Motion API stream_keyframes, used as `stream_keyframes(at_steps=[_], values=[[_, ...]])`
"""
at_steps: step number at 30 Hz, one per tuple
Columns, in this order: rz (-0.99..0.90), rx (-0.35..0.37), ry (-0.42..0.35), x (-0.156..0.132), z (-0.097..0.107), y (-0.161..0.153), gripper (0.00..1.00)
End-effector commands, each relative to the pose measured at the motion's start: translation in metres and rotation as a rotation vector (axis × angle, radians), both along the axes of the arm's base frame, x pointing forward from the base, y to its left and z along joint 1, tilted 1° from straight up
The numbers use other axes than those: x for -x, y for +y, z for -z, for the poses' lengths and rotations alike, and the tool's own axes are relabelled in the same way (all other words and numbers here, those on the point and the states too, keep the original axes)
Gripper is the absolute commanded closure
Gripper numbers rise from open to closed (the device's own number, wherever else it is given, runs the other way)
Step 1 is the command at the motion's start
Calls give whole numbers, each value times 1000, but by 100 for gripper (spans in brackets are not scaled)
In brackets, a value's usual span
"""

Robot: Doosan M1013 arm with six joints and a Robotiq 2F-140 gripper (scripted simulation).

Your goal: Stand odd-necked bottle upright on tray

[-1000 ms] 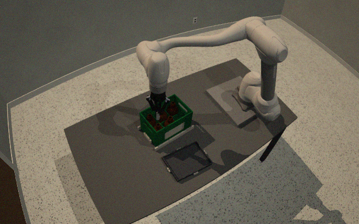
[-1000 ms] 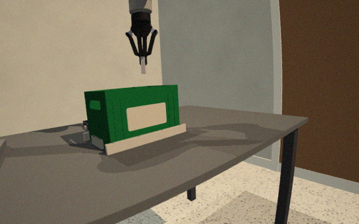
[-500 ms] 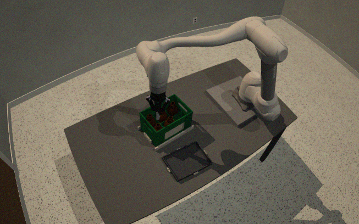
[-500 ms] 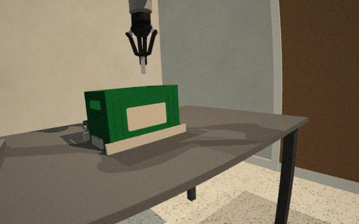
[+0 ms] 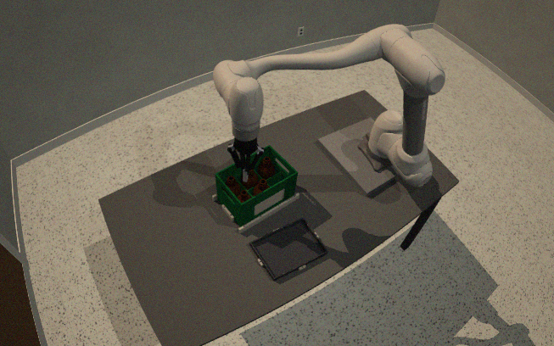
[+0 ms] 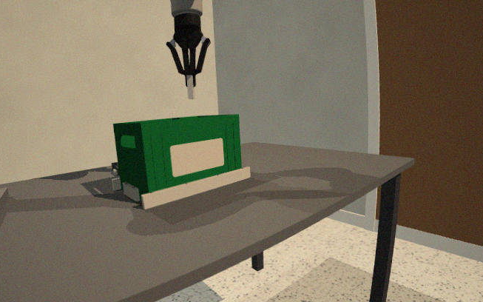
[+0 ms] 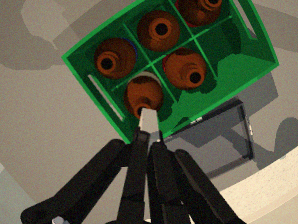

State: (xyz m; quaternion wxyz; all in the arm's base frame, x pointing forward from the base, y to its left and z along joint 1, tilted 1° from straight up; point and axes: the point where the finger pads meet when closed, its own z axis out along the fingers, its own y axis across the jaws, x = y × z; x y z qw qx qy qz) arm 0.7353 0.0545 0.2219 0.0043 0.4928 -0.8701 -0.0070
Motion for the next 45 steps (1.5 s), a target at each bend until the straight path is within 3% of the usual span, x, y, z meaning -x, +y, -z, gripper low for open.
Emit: stream_keyframes(at_steps=[1,8,10,11,14,18,19,45], values=[[-1,0,0,29,-2,-31,100],[-1,0,0,88,-3,-81,100],[-1,0,0,88,-3,-81,100],[-1,0,0,114,-2,-99,100],[-1,0,0,136,0,-113,100],[-1,0,0,138,0,-114,100],[-1,0,0,138,0,-114,62],[-1,0,0,138,0,-114,62]])
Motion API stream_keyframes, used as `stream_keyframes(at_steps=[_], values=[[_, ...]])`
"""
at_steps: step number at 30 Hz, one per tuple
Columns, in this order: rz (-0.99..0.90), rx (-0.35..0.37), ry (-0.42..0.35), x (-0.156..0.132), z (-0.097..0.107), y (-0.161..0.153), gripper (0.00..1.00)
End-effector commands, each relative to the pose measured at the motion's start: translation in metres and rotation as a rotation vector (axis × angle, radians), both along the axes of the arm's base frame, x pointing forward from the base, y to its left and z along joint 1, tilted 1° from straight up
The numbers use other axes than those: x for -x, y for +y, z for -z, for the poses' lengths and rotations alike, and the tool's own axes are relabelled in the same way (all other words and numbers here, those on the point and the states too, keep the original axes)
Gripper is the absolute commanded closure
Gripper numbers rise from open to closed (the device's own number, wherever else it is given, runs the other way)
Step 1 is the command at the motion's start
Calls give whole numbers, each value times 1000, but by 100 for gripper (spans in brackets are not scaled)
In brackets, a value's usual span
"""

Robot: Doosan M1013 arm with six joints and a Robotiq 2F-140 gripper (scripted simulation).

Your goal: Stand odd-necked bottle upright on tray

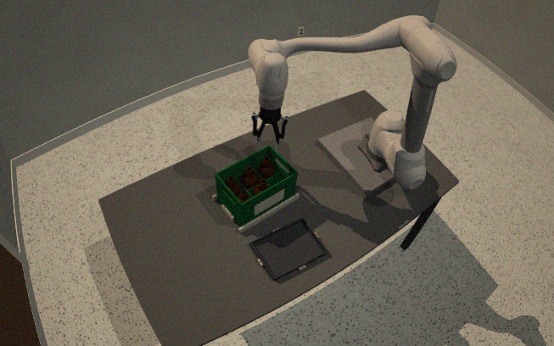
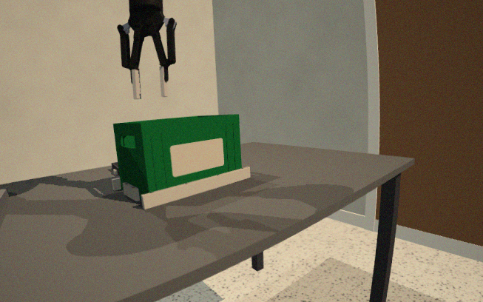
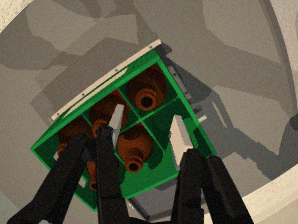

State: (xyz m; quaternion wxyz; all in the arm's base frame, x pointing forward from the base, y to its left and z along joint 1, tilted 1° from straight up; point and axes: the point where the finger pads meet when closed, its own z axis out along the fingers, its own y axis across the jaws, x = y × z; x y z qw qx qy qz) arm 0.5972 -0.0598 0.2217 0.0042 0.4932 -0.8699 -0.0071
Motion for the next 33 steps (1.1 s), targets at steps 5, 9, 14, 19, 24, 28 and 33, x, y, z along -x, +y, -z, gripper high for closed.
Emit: stream_keyframes(at_steps=[5,9,14,19,24,28,33], values=[[0,0,0,0,0,0,62],[0,0,0,0,0,0,62],[0,0,0,0,0,0,62],[0,0,0,0,1,0,62],[0,0,0,0,4,0,62],[0,0,0,0,8,0,62],[0,0,0,0,11,0,62]])
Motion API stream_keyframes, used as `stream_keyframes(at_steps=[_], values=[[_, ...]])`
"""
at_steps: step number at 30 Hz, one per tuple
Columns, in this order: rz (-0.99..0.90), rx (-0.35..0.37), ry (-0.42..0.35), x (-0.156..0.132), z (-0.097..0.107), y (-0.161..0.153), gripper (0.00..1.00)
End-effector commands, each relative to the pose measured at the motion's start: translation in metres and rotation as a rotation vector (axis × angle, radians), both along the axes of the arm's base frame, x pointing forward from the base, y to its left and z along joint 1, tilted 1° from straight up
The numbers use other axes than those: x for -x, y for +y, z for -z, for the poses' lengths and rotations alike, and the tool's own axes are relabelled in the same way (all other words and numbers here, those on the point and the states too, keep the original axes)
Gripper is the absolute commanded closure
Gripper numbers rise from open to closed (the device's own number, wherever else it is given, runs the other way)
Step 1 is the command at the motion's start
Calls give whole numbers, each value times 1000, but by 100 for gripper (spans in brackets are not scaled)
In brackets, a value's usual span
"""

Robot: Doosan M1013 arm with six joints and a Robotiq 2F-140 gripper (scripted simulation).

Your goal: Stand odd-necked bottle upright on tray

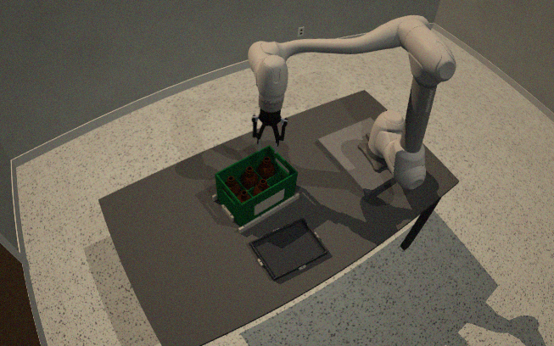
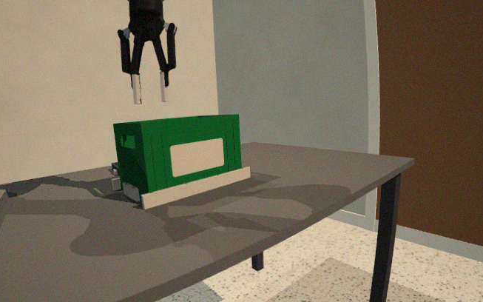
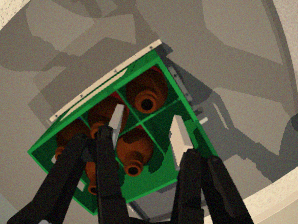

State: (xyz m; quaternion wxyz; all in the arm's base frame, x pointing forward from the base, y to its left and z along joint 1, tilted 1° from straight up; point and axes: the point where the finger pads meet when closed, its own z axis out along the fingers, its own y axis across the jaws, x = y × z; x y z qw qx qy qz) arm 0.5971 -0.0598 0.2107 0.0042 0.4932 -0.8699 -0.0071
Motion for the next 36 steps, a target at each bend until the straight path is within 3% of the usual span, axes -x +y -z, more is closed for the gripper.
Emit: stream_keyframes(at_steps=[1,15,36], values=[[0,0,0,0,2,0,62],[0,0,0,0,20,0,62],[0,0,0,0,32,0,62]])
